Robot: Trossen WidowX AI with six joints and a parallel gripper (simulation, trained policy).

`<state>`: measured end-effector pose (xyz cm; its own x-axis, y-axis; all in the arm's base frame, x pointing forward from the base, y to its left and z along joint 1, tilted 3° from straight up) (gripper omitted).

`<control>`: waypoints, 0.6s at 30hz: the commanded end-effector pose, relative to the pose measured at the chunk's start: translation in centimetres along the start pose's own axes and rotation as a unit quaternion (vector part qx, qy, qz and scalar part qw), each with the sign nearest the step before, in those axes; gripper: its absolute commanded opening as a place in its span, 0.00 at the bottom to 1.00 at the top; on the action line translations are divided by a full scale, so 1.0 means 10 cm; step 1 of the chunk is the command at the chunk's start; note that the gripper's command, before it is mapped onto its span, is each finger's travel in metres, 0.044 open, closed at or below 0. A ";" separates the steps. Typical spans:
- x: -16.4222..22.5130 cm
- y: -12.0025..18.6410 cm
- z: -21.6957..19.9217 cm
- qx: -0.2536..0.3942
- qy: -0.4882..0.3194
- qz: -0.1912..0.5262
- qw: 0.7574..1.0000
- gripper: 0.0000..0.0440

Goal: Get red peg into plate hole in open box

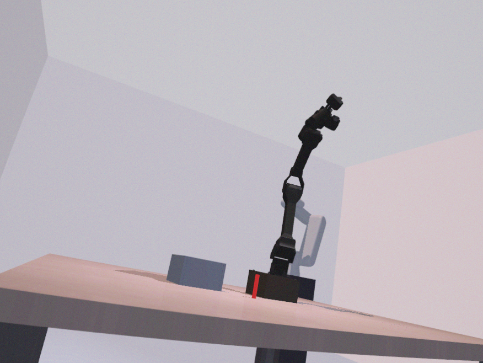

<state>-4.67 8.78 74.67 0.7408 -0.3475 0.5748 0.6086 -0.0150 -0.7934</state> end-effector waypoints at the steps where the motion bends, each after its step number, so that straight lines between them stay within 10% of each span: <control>1: 0.02 0.02 0.01 -0.002 -0.003 0.010 1.000 0.96; 18: 0.30 0.70 0.98 -0.142 -0.189 0.172 0.956 1.00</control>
Point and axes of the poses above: the point midway between the two fingers, 35 mm back from their tips, its own y axis back along the fingers, its own z axis across the jaws, x = y × z, the point moved 1 cm from there along y, back along the fingers, and after that the axes turned 4 degrees about -y, right-handed, at the moved point
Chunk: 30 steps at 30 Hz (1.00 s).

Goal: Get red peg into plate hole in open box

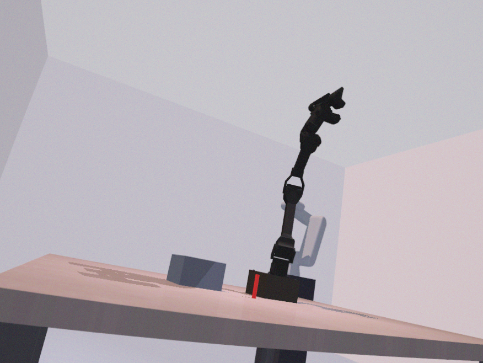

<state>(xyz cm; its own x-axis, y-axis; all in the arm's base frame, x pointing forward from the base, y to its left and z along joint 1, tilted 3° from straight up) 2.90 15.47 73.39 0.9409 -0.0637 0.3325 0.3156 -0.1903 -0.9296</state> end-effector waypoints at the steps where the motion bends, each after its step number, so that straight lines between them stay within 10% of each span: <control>1: 0.18 0.12 0.22 -0.032 -0.043 0.044 0.998 1.00; 15: 0.75 0.75 0.99 -0.121 -0.178 0.217 0.952 1.00; 30: 1.20 1.76 1.66 -0.172 -0.287 0.418 0.845 1.00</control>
Point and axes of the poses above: the point midway between the two fingers, 35 mm back from their tips, its own y axis back along the fingers, its own z axis across the jaws, x = y × z, the point moved 1 cm from there along y, back along the fingers, and after that the axes turned 4 degrees about -y, right-handed, at the moved point
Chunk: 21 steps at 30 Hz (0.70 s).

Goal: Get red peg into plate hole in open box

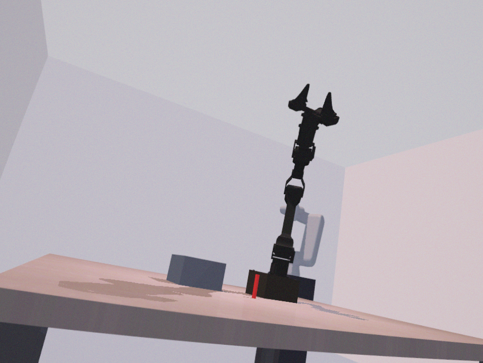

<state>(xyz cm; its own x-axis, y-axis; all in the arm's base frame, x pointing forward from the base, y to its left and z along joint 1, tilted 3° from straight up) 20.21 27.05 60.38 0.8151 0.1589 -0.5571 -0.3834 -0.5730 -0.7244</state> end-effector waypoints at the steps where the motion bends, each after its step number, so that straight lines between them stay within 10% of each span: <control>1: 0.33 0.08 0.09 -0.006 -0.036 0.059 0.998 1.00; 21: 1.79 0.88 0.55 0.005 -0.201 0.349 0.915 1.00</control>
Point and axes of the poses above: the point midway between the two fingers, 35 mm back from their tips, its own y axis back along the fingers, its own z axis across the jaws, x = y × z, the point moved 1 cm from there along y, back along the fingers, and after that the axes turned 4 degrees about -y, right-handed, at the moved point
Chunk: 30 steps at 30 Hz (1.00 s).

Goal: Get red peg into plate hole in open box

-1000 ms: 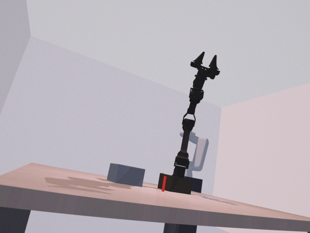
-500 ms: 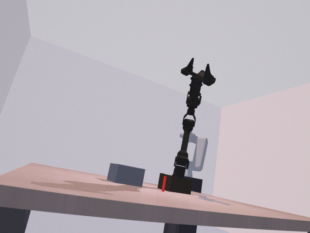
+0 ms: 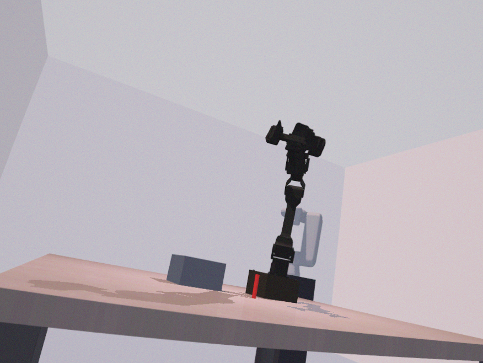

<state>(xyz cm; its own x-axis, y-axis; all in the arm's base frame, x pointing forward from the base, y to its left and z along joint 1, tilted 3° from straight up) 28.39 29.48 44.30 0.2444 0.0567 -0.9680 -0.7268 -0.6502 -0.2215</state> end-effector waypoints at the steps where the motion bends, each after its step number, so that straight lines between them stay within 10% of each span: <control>1: 0.34 0.03 -0.04 0.012 -0.036 0.058 0.998 1.00; 15: 1.46 0.35 -0.14 0.075 -0.155 0.254 0.952 1.00; 30: 2.40 1.02 -0.27 0.191 -0.266 0.428 0.842 1.00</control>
<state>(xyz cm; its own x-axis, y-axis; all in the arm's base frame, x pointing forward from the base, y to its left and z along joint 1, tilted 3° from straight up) 29.10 23.36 21.08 -0.6642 0.0562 -0.7454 -0.7020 -0.3894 0.5962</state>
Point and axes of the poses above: the point midway between the two fingers, 35 mm back from their tips, its own y axis back along the fingers, its own z axis across the jaws, x = y × z, the point moved 1 cm from there along y, back along the fingers, and after that the axes turned 4 degrees about -y, right-handed, at the moved point
